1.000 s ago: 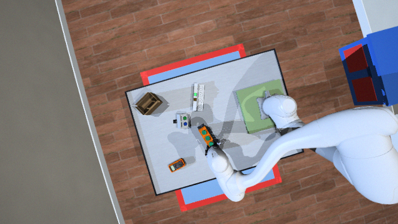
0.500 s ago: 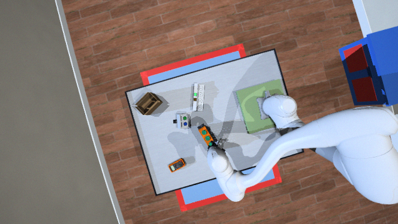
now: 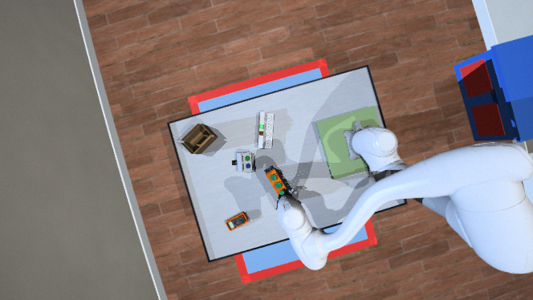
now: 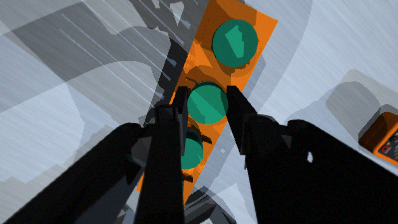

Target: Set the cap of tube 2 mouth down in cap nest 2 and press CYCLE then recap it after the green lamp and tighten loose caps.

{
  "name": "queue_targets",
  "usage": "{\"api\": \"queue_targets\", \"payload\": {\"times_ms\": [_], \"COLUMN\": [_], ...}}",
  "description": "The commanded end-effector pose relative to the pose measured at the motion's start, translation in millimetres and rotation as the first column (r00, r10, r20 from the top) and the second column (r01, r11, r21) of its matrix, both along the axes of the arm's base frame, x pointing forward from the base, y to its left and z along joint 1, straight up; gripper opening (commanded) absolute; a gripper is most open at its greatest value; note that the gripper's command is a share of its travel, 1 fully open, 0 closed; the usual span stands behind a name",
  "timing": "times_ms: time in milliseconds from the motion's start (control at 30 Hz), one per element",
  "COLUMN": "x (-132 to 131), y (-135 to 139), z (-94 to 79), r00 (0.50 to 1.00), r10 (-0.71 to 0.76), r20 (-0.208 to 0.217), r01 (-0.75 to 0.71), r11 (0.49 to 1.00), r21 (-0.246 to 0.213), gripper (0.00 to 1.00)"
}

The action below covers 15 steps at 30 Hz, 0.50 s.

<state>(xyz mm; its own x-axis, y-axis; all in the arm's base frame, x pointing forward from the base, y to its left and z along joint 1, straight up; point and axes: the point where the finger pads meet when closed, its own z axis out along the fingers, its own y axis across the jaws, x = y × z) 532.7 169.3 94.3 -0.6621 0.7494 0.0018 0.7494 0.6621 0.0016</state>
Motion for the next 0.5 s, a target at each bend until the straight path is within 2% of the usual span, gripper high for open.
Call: {"api": "queue_targets", "payload": {"times_ms": [0,100,233,300,467], "x": [1.4,1.3,1.4,1.4,1.5], "y": [0.7,1.0,1.1,1.1,1.1], "z": [0.6,0.6,0.6,0.6,0.7], "r00": [0.983,0.944,0.860,0.860,0.707], "r10": [-0.186,-0.330,-0.511,-0.511,-0.707], "r20": [0.002,0.002,0.003,0.003,0.004], "r01": [0.186,0.330,0.511,0.511,0.707], "r11": [0.983,0.944,0.860,0.860,0.707], "r21": [-0.006,-0.005,-0.005,-0.005,-0.003], "gripper": [0.30,0.30,0.30,0.30,0.30]}}
